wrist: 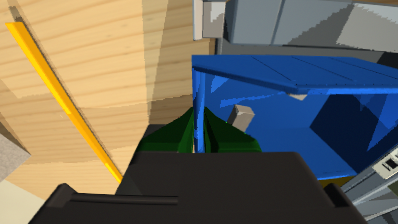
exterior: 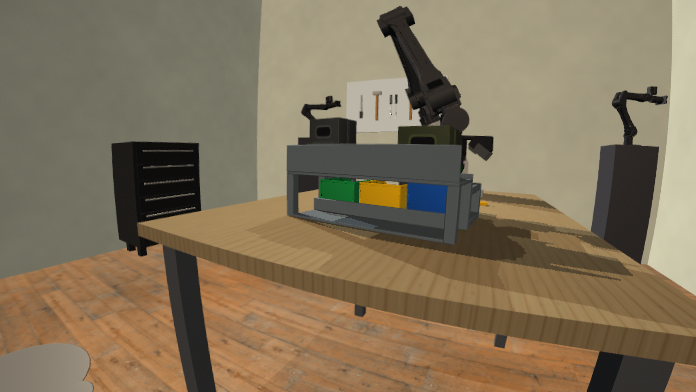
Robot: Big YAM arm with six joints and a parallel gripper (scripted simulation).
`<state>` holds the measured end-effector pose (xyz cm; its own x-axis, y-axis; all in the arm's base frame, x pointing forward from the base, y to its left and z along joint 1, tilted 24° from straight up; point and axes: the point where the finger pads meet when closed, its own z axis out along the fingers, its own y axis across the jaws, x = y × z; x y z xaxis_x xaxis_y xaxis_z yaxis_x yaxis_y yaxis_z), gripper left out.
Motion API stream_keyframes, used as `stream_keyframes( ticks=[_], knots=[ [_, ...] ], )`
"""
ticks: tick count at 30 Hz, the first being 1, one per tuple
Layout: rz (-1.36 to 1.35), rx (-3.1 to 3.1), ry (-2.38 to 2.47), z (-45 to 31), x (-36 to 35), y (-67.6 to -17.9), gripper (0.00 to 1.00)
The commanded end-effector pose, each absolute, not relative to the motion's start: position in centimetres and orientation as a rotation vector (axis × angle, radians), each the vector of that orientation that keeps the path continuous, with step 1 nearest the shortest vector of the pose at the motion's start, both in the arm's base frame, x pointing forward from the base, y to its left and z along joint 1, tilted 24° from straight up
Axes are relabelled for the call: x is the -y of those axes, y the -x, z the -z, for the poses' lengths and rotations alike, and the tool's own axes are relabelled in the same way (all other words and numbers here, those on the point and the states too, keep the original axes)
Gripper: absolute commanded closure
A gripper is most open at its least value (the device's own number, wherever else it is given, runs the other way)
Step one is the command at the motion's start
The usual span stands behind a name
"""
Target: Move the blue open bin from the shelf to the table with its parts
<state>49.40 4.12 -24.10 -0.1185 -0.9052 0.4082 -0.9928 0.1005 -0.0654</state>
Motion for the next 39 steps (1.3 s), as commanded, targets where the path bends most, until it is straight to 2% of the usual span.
stream_keyframes(
  ticks=[1,39],
  knots=[
    [-0.528,2.147,-1.922,22.2,-6.3,-50.4,1.0],
    [-0.522,2.146,-1.921,23.3,-6.9,-41.0,1.0]
  ],
)
